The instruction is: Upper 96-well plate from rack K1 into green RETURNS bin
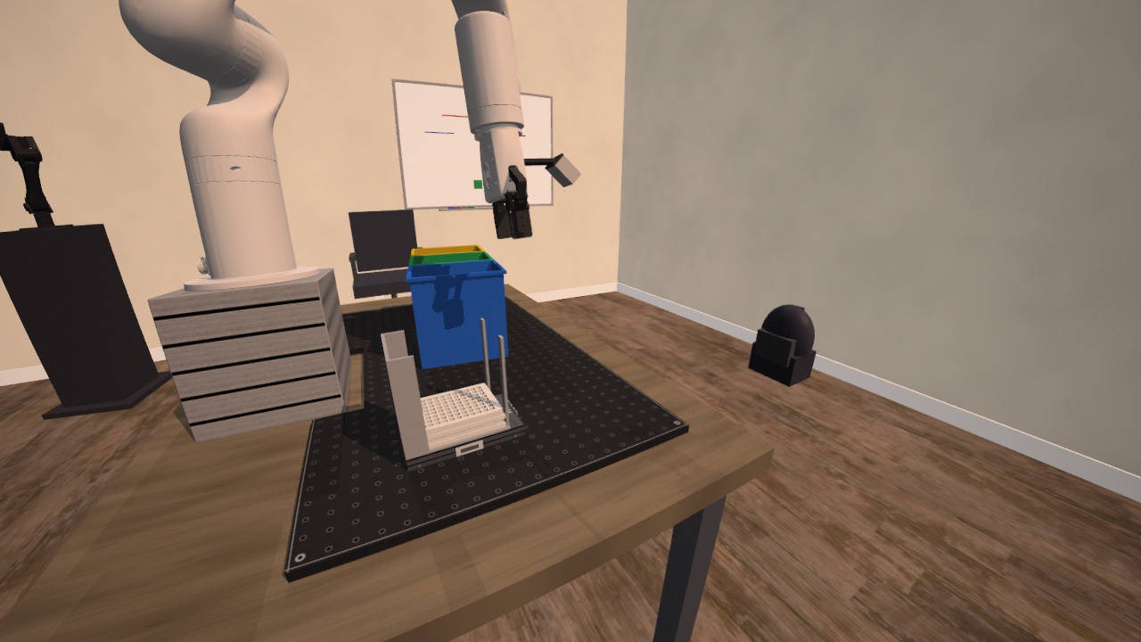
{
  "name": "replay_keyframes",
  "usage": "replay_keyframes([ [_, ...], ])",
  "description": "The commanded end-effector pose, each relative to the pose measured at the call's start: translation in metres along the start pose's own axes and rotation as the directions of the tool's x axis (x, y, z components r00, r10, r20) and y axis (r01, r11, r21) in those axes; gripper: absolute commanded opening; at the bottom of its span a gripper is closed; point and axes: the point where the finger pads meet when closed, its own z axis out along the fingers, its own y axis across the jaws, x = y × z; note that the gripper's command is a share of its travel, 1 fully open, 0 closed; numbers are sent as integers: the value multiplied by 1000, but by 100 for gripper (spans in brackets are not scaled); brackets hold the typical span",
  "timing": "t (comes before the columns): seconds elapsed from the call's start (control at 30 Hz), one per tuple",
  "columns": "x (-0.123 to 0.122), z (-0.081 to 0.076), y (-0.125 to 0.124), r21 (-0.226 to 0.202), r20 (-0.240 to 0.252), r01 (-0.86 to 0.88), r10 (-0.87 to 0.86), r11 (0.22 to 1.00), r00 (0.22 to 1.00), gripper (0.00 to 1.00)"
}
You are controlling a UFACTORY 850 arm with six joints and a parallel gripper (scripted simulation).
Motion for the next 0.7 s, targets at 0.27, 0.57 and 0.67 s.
replay_keyframes([
  [0.27, -30, 2, 45, 19, 26, 19, -19, 1000, 999, 100],
  [0.57, -50, 3, 68, 33, 42, 31, -32, 999, 999, 100],
  [0.67, -53, 3, 72, 33, 42, 31, -32, 999, 999, 100],
])
